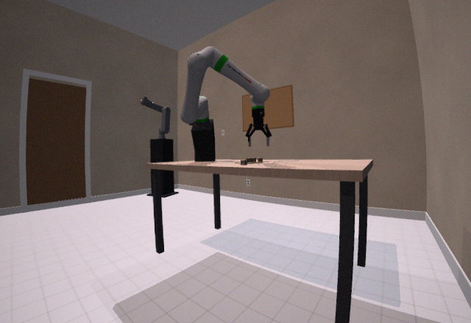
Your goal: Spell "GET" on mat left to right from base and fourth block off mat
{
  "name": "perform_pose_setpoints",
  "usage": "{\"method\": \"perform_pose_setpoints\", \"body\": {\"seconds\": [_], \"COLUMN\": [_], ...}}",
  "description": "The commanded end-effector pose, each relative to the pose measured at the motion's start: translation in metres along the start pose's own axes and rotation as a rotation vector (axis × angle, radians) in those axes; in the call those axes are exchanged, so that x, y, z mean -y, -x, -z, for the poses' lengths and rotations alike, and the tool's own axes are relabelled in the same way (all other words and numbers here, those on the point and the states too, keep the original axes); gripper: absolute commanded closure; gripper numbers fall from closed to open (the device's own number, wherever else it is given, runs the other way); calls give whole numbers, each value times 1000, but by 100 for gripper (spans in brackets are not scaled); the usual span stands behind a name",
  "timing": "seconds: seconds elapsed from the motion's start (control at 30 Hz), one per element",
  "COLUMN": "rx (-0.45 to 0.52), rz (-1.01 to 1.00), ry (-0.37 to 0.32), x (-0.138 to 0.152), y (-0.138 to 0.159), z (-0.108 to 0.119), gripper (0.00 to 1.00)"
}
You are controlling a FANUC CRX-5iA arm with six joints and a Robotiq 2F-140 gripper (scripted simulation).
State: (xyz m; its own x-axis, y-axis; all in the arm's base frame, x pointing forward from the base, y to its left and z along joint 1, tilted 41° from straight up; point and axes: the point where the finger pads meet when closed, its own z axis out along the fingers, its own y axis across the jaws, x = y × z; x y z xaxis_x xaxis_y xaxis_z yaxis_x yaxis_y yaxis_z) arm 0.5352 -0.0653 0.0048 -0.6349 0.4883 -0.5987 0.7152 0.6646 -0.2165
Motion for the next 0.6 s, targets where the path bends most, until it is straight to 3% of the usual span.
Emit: {"method": "perform_pose_setpoints", "body": {"seconds": [0.0,0.3,0.33,0.57], "rx": [14,16,16,16], "rz": [-101,-193,-193,-193], "ry": [-6,-5,-5,-5], "x": [-5,-9,-9,-9], "y": [-3,-6,-6,-6], "z": [0,0,0,0], "gripper": [0,0,60,60]}}
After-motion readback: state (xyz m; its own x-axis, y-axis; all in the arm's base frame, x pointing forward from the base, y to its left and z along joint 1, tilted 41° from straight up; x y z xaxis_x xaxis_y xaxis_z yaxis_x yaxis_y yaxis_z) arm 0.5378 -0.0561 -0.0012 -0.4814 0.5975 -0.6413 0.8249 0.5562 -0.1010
